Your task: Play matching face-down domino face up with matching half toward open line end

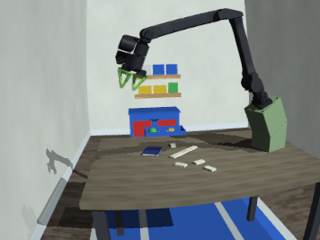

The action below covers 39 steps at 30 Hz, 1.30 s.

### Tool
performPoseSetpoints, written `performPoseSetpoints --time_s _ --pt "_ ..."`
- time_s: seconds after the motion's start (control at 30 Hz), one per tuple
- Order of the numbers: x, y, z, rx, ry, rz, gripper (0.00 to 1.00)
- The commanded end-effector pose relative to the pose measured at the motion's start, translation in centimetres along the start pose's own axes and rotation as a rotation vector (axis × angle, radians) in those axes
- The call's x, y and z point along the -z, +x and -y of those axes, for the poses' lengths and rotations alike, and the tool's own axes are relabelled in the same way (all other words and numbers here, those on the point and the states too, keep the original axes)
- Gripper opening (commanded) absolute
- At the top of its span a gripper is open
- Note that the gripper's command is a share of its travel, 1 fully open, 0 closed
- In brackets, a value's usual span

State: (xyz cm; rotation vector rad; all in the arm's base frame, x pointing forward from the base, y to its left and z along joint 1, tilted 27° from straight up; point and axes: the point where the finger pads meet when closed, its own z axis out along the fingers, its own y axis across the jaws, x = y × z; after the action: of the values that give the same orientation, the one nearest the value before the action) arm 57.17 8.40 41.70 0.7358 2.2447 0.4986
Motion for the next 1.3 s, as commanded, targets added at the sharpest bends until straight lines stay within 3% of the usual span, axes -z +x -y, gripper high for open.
performPoseSetpoints --time_s 0.0,0.27,0.5,0.53,0.83,1.07,1.1,1.27 --pt "1.3 -0.9 -0.4 0.026 -0.028 0.041 1.00" --pt "3.9 -3.1 -0.7 0.130 -0.102 0.165 1.00" --pt "3.9 -3.1 -0.7 0.130 -0.102 0.165 1.00" --pt "1.0 -1.6 0.2 0.103 -0.060 0.109 1.00" --pt "3.9 -3.1 -0.7 0.130 -0.102 0.165 1.00" --pt "3.9 -3.1 -0.7 0.130 -0.102 0.165 1.00" --pt "1.5 -1.7 0.2 0.117 -0.067 0.116 1.00" --pt "2.8 -2.5 -0.3 0.125 -0.087 0.144 1.00"
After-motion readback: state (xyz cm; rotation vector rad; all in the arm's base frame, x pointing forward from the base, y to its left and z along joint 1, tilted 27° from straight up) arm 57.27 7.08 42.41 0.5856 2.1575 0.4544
